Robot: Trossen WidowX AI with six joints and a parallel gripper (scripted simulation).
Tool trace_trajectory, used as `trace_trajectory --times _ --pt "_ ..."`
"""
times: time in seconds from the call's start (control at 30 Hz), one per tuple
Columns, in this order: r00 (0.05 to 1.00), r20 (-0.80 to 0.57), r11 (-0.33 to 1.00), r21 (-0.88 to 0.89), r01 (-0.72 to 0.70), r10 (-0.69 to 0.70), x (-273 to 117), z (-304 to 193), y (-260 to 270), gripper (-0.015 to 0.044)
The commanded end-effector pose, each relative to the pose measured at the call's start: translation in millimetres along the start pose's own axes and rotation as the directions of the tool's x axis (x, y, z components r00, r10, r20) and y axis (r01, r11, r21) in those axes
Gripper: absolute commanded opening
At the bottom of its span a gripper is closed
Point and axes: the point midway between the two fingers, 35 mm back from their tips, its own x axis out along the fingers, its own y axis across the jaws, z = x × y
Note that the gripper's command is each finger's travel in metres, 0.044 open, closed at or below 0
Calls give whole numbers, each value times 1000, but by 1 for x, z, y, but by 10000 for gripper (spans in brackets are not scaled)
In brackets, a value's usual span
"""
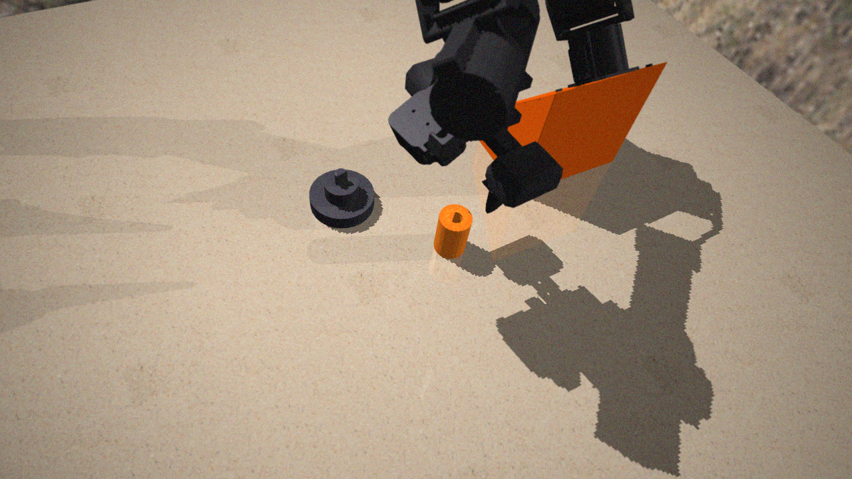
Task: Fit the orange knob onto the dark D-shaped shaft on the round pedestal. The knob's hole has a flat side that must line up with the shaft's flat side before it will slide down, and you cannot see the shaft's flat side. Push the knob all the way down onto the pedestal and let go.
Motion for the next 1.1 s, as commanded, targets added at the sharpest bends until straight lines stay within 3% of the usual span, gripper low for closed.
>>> trace_trajectory --times 0.0,0.13,0.27,1.07 --pt "1000 8 998 58 2 -3 0 2 0 440" --pt "1000 8 998 58 2 -3 2 2 0 440" --pt "1000 8 998 58 4 -4 33 2 0 440" --pt "1000 8 998 58 3 -3 68 4 0 440"
